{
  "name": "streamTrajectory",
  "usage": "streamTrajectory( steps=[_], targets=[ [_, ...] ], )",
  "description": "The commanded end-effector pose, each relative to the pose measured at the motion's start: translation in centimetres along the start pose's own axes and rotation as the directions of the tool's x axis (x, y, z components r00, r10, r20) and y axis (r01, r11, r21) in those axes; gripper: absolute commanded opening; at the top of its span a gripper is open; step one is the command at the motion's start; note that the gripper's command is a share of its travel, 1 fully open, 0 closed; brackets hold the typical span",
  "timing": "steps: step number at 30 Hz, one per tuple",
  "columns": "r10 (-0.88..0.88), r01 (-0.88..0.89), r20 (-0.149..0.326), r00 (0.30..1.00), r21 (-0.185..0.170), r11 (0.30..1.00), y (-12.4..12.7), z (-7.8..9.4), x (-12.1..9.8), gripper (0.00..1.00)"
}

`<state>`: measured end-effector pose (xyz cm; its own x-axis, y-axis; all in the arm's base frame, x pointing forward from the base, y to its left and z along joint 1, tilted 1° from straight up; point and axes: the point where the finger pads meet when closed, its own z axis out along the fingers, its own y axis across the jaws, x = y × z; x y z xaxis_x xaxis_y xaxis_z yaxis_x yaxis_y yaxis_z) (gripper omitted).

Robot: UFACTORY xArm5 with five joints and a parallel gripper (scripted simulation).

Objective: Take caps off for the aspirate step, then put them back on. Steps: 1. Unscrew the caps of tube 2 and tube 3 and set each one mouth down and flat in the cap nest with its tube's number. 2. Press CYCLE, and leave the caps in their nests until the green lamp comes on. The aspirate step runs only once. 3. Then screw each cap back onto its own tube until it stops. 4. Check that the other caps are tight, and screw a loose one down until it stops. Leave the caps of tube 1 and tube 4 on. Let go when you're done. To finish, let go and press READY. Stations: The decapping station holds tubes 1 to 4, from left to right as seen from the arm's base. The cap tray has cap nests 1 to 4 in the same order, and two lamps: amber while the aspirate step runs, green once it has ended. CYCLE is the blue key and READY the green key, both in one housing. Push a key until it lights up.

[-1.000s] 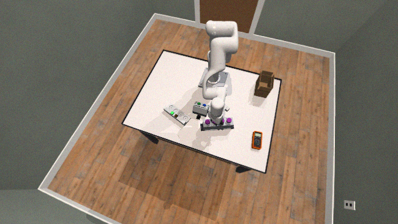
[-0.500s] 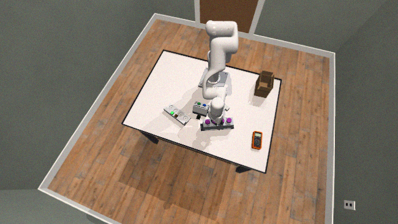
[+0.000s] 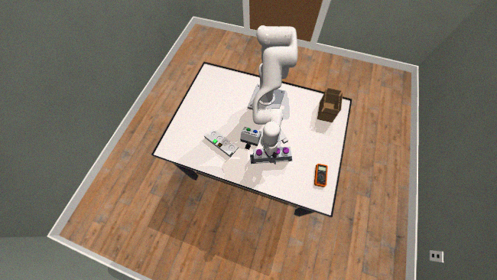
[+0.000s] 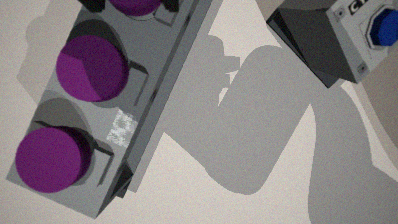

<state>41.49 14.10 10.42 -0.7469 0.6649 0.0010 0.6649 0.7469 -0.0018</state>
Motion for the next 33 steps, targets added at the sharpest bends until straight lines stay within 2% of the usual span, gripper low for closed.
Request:
streamTrajectory(
  steps=[1,3,7,11,18,20,24,26,33],
  targets=[
    [0.276,-0.276,0.009,0.961,-0.002,0.961,0.14,-0.12,-0.07,0.0],
    [0.276,-0.276,0.009,0.961,-0.002,0.961,0.14,-0.12,-0.07,0.0],
    [0.478,-0.478,0.009,0.878,-0.004,0.878,0.14,-0.1,-0.07,0.0],
    [0.607,-0.607,0.007,0.795,-0.005,0.795,0.14,-0.09,-0.07,0.0],
    [0.805,-0.805,0.006,0.593,-0.007,0.593,0.14,-0.06,-0.08,0.0],
    [0.805,-0.805,0.006,0.593,-0.007,0.593,0.14,-0.06,-0.08,0.0],
    [0.915,-0.915,0.004,0.404,-0.009,0.404,0.14,-0.05,-0.08,0.0],
    [0.939,-0.938,0.004,0.345,-0.009,0.345,0.14,-0.04,-0.08,0.0],
    [0.939,-0.938,0.004,0.345,-0.009,0.345,0.14,-0.04,-0.08,0.0]
  ],
)
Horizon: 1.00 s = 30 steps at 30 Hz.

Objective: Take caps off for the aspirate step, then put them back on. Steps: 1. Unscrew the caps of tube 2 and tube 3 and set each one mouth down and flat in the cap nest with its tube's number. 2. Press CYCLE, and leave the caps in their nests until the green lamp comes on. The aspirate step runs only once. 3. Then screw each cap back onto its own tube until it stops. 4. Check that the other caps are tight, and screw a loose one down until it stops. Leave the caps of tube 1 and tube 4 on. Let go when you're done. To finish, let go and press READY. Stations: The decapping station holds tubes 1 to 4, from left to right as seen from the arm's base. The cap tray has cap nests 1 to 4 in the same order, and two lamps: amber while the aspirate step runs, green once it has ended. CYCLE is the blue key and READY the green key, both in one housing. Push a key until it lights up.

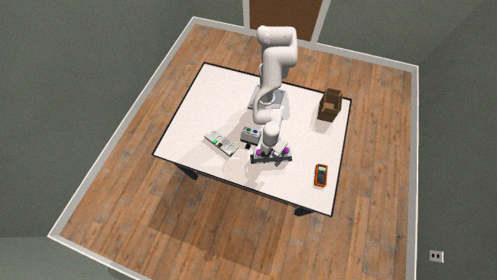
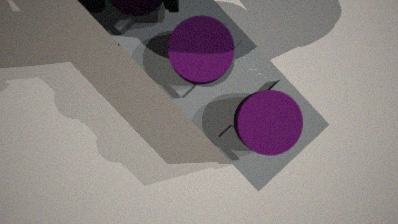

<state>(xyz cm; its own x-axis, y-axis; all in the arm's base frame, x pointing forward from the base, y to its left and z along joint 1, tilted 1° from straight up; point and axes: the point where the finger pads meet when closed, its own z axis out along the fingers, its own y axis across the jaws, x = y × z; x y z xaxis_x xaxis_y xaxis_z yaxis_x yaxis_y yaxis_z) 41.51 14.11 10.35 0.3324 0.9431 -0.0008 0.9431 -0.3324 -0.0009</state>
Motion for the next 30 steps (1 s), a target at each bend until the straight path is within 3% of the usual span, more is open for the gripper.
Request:
streamTrajectory(
  steps=[1,2,14,17,21,22,30],
  targets=[
    [0.036,-0.036,0.004,0.999,-0.008,0.999,0.1,-0.11,0.08,0.0],
    [0.036,-0.036,0.004,0.999,-0.008,0.999,0.1,-0.11,0.08,0.46],
    [0.036,-0.036,0.004,0.999,-0.008,0.999,0.1,-0.11,0.08,0.46],
    [-0.212,0.212,0.006,0.977,-0.007,0.977,0.1,-0.17,0.08,0.46],
    [-0.28,0.28,0.006,0.96,-0.006,0.96,0.1,-0.17,0.08,0.46],
    [-0.379,0.379,0.007,0.926,-0.006,0.926,0.1,-0.17,0.08,0.46],
    [-0.648,0.648,0.008,0.762,-0.003,0.762,0.1,-0.16,0.08,0.46]
  ],
)
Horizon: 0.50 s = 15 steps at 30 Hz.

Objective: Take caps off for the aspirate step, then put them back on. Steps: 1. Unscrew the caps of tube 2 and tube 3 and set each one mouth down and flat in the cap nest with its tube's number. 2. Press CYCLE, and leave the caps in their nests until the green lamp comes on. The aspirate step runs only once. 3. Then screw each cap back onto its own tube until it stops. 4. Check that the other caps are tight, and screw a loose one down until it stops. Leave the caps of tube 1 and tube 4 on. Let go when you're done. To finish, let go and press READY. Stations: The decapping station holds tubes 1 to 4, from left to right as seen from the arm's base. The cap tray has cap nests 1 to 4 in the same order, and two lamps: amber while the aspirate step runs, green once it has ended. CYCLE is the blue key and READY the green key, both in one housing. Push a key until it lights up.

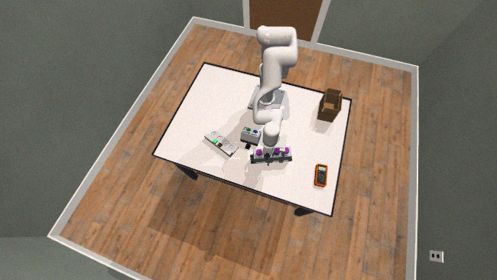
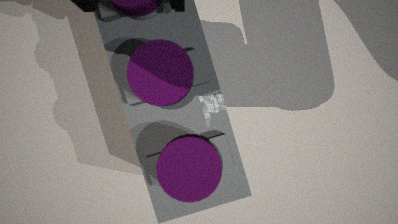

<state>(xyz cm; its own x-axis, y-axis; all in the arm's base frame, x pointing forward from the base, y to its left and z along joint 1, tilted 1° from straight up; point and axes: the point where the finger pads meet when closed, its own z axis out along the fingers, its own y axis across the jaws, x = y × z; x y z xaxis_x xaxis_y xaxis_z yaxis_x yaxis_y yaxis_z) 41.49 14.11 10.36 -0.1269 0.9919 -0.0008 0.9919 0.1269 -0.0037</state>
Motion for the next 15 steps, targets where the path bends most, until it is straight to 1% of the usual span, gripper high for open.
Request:
streamTrajectory(
  steps=[1,6,8,9,15],
  targets=[
    [-0.275,0.276,0.009,0.961,-0.005,0.961,0.15,-0.16,0.03,0.46],
    [-0.463,0.463,0.009,0.886,-0.003,0.886,0.15,-0.16,0.03,0.46],
    [-0.463,0.463,0.009,0.886,-0.003,0.886,0.15,-0.16,0.03,0.46],
    [-0.552,0.552,0.01,0.834,-0.002,0.834,0.15,-0.16,0.03,0.46],
    [-0.733,0.733,0.01,0.68,0.0,0.68,0.15,-0.16,0.03,0.46]
  ],
)
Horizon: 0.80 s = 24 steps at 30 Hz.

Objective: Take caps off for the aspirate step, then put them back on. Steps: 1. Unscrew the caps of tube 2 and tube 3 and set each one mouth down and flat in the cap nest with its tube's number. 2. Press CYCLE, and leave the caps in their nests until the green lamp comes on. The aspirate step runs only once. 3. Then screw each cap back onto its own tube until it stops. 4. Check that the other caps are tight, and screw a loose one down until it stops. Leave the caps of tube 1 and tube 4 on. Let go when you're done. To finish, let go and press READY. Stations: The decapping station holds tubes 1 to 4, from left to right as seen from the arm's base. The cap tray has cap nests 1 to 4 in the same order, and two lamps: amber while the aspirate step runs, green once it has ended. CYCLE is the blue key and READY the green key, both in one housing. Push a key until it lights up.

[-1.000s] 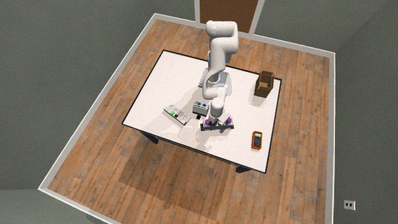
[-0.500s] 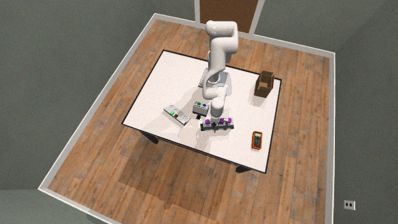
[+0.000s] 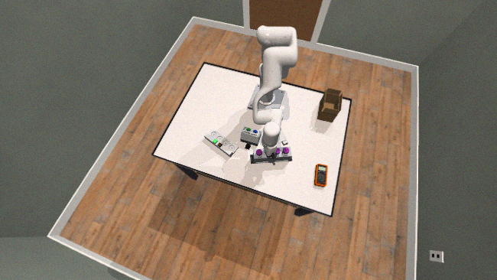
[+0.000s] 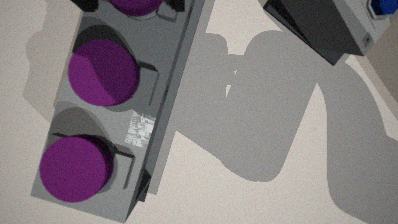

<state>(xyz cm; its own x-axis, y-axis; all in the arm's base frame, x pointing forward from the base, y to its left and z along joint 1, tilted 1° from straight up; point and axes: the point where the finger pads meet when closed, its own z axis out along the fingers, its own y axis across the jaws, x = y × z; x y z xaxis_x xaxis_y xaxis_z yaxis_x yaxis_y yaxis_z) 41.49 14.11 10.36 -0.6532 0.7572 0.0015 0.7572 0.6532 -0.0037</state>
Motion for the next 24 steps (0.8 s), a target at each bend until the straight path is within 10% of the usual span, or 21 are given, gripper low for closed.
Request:
streamTrajectory(
  steps=[1,13,14,24],
  targets=[
    [-0.276,0.276,0.01,0.961,0.0,0.961,0.14,-0.16,-0.06,0.46],
    [-0.386,0.386,0.011,0.923,0.002,0.923,0.14,-0.16,-0.06,0.46],
    [-0.386,0.386,0.011,0.923,0.002,0.923,0.14,-0.16,-0.06,0.0],
    [-0.386,0.386,0.011,0.923,0.002,0.923,0.14,-0.16,-0.06,0.0]
  ],
)
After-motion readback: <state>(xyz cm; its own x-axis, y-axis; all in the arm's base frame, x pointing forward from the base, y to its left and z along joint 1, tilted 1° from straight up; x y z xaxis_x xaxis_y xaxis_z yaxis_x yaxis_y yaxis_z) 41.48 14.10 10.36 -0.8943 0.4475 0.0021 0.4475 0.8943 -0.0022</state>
